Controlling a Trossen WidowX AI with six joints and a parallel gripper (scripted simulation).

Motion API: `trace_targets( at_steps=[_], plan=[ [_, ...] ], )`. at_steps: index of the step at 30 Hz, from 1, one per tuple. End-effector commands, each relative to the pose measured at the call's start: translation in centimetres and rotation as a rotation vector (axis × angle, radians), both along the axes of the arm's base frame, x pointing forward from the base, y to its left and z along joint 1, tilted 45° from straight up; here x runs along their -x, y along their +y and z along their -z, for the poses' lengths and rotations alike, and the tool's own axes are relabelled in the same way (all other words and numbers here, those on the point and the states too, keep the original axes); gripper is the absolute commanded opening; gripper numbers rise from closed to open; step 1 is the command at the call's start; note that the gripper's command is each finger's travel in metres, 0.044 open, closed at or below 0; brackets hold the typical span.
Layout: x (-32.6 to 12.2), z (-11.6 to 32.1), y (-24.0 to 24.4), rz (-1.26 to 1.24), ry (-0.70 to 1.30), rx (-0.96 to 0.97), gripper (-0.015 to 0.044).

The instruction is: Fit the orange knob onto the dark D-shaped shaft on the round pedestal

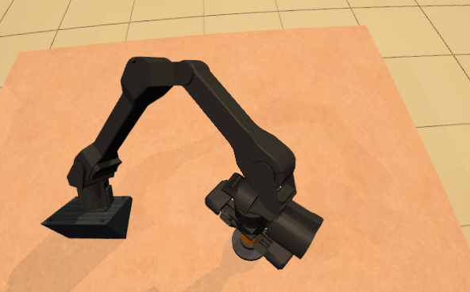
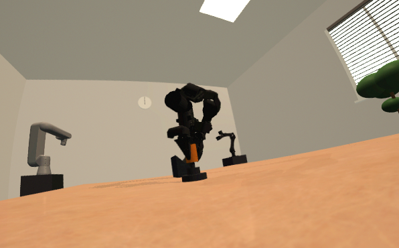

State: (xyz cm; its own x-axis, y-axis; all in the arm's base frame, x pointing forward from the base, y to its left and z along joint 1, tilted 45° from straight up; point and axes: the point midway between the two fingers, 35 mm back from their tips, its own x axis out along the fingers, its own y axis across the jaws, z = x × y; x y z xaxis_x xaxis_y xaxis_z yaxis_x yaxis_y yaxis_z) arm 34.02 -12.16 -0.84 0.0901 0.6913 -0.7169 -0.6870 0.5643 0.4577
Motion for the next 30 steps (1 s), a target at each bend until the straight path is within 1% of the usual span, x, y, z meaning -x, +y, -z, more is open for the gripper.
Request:
trace_targets(
  at_steps=[1,8,30],
  plan=[
    [-0.12,-0.22,-0.29,-0.007,-0.012,0.006,0.0],
    [-0.37,-0.22,-0.42,-0.151,-0.15,0.024,0.0],
    [-0.07,-0.28,-0.33,-0.151,-0.15,0.024,0.0]
  ],
)
